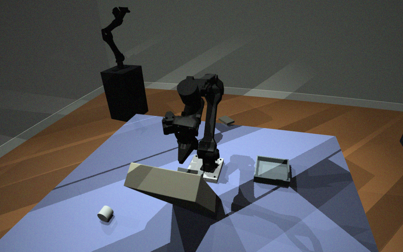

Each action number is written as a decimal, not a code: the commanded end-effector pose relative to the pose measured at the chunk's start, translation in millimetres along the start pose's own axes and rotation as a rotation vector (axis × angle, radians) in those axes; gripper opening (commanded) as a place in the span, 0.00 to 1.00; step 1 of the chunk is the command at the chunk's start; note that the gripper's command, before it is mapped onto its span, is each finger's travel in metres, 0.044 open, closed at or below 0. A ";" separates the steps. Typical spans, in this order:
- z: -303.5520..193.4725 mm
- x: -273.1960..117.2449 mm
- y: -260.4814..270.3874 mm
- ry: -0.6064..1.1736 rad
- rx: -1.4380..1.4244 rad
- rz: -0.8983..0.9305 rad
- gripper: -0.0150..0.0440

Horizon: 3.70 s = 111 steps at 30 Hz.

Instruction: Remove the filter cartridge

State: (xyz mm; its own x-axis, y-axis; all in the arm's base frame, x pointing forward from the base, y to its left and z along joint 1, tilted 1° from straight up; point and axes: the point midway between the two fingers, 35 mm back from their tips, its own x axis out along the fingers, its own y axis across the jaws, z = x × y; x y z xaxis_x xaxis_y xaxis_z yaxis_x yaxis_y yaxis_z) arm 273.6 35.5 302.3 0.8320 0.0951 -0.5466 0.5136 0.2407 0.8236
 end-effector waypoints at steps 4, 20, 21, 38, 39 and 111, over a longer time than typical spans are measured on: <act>0.7 12.4 -0.7 -0.004 0.003 -0.003 0.43; 0.7 37.3 -1.8 -0.005 0.003 -0.001 0.43; 0.7 38.1 -1.8 -0.005 0.003 -0.001 0.43; 0.9 38.3 -1.4 -0.005 0.003 -0.001 0.43; 0.9 38.3 -1.3 -0.005 0.003 -0.001 0.43; 0.9 60.6 -1.3 -0.005 0.003 0.001 0.43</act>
State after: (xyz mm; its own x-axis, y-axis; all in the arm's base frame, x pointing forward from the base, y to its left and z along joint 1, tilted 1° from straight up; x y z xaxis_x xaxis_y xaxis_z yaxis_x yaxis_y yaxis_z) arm 318.0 39.3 270.7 0.8330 0.0887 -0.5461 0.5150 0.2364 0.8240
